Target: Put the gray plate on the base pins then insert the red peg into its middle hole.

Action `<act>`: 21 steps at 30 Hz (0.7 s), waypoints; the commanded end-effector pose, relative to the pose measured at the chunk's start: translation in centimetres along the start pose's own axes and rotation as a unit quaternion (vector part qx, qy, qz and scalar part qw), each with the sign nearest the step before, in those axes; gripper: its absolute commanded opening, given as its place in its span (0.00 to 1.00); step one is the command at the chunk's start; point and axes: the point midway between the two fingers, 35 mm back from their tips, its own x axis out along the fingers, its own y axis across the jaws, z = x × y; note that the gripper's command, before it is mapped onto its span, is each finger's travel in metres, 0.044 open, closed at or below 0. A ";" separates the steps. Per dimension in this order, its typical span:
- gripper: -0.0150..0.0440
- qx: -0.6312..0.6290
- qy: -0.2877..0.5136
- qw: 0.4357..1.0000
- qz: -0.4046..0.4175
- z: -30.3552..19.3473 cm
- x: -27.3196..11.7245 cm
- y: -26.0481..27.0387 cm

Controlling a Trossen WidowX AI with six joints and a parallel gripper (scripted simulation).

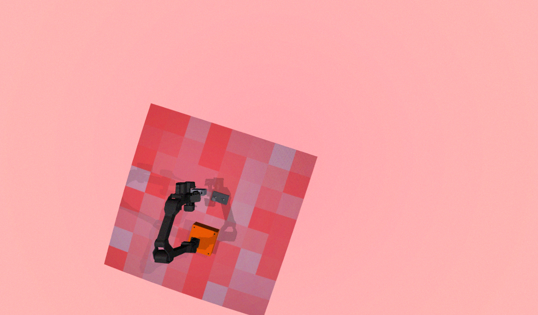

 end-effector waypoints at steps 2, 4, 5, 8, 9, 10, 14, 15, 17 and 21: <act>1.00 0.001 0.002 1.000 -0.002 0.0 1.2 -0.2; 1.00 0.001 0.002 1.000 -0.002 0.0 1.2 -0.2; 1.00 0.001 0.002 1.000 -0.002 0.0 1.3 -0.1; 1.00 0.001 0.002 1.000 -0.002 0.0 1.8 -0.1; 1.00 0.001 0.002 1.000 -0.002 0.0 1.9 -0.1; 1.00 0.001 0.002 1.000 -0.002 0.0 2.1 -0.1; 1.00 0.001 0.002 1.000 -0.002 0.1 2.8 0.0; 1.00 0.001 0.002 1.000 -0.002 0.1 2.9 0.0; 1.00 0.001 0.002 1.000 -0.002 0.1 3.2 0.0; 1.00 0.001 0.002 1.000 -0.002 0.1 3.9 0.0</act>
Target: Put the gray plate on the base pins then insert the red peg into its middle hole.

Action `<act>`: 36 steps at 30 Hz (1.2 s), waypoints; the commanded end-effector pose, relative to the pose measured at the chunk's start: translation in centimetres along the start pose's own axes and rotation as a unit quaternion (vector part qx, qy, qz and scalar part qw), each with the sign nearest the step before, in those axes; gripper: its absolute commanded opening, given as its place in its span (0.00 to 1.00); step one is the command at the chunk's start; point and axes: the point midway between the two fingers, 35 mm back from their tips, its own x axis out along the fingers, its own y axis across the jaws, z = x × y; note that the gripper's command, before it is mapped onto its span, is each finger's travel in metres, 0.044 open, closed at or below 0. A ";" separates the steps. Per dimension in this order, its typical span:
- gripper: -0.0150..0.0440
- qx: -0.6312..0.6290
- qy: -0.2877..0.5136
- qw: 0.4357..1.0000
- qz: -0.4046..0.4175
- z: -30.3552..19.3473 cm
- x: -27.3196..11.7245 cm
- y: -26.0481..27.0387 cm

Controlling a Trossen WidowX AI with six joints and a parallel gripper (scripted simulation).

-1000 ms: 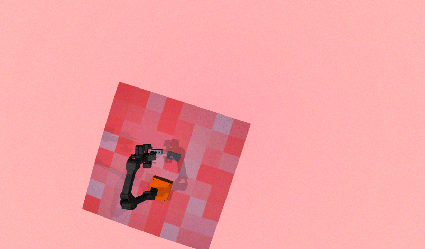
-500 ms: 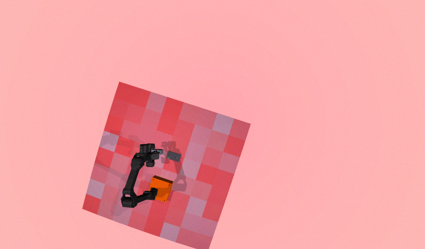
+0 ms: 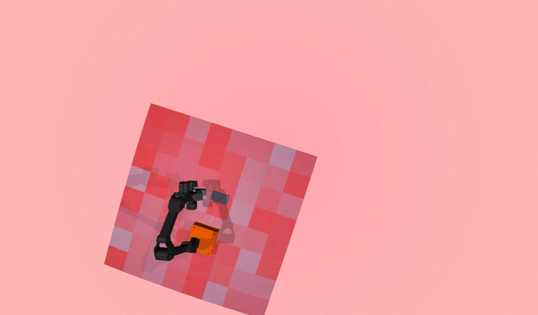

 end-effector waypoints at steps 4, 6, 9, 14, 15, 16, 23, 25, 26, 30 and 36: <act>1.00 -0.001 0.002 1.000 -0.003 0.0 1.4 -0.1; 1.00 -0.002 0.002 1.000 -0.003 0.0 1.7 -0.1; 1.00 -0.002 0.002 1.000 -0.003 0.0 2.1 -0.1; 1.00 -0.002 0.002 1.000 -0.003 0.0 2.9 -0.1; 1.00 -0.002 0.002 1.000 -0.003 0.0 3.1 -0.1; 1.00 -0.002 0.002 1.000 -0.003 0.0 3.3 -0.2; 0.96 -0.001 0.002 1.000 -0.003 0.0 4.0 -0.2; 0.87 -0.001 0.002 1.000 -0.003 0.0 4.0 -0.2; 0.82 -0.001 0.002 1.000 -0.003 0.0 4.0 -0.2; 0.64 -0.001 0.002 1.000 -0.003 0.0 4.0 -0.2; 0.41 -0.001 0.002 1.000 -0.003 0.0 4.0 -0.2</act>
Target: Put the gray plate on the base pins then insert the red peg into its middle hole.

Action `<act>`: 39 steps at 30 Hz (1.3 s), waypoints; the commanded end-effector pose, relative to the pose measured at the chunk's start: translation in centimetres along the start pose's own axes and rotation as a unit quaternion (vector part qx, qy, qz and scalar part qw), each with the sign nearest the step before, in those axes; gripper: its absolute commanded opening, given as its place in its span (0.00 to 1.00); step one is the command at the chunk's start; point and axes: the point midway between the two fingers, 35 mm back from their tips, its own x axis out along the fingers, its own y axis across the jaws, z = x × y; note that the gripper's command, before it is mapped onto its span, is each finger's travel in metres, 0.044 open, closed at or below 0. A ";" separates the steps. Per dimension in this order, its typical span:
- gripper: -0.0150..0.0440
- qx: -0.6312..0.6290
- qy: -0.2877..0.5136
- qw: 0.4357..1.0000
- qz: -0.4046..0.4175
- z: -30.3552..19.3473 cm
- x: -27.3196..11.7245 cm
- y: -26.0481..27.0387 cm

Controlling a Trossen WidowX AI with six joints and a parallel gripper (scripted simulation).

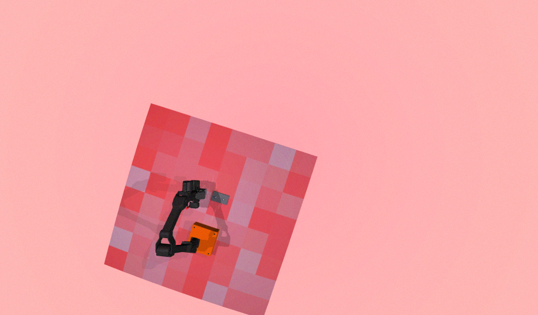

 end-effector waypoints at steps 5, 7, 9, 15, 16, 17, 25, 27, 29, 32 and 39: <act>0.35 -0.001 0.002 1.000 0.001 0.0 0.1 0.0; 0.33 -0.001 0.002 1.000 0.001 0.0 0.1 0.0; 0.31 -0.001 0.002 1.000 0.001 0.0 0.1 0.0; 0.25 -0.011 0.002 1.000 0.002 -0.1 -0.2 0.2; 0.25 -0.018 0.002 1.000 0.004 -0.2 -0.3 0.4; 0.25 -0.023 0.002 1.000 0.004 -0.3 -0.5 0.5; 0.25 -0.019 0.002 1.000 0.004 -0.3 -2.9 1.0; 0.25 -0.018 0.002 1.000 0.004 -0.4 -3.5 1.1; 0.25 -0.017 0.002 1.000 0.004 -0.4 -4.1 1.2; 0.25 -0.015 0.002 1.000 0.004 -0.4 -5.0 1.4; 0.25 -0.012 0.002 1.000 0.003 -0.5 -7.2 1.5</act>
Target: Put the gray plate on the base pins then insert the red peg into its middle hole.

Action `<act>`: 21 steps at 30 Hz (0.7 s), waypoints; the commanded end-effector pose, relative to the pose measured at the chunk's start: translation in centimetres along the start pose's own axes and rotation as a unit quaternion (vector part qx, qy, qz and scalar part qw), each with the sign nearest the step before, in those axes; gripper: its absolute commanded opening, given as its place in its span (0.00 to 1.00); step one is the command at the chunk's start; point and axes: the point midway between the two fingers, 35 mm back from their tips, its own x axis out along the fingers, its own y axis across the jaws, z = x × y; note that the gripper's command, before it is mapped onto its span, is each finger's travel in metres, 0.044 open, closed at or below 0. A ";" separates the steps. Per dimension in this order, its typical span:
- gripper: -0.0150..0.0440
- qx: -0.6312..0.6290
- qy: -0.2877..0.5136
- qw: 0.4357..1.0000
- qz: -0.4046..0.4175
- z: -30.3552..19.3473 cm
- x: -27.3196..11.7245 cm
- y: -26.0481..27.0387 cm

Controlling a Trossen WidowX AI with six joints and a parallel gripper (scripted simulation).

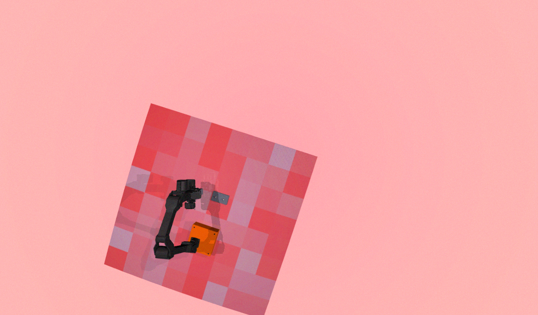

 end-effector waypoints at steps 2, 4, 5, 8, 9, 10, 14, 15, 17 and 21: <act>0.25 0.005 0.002 1.000 0.006 -0.1 -2.1 0.2; 0.25 0.006 0.002 1.000 0.006 -0.2 -2.7 0.2; 0.25 0.007 0.002 1.000 0.006 -0.2 -3.0 0.2; 0.25 0.008 0.002 1.000 0.006 -0.2 -4.0 0.1; 0.25 0.009 0.002 1.000 0.006 -0.2 -4.3 0.1; 0.25 0.010 0.002 1.000 0.006 -0.2 -4.6 0.1; 0.25 0.012 0.002 1.000 0.005 -0.3 -5.9 -0.1; 0.25 0.012 0.002 1.000 0.005 -0.3 -6.3 -0.1; 0.25 0.013 0.002 1.000 0.005 -0.3 -6.9 -0.2; 0.25 0.015 0.001 1.000 0.004 -0.4 -7.7 -0.4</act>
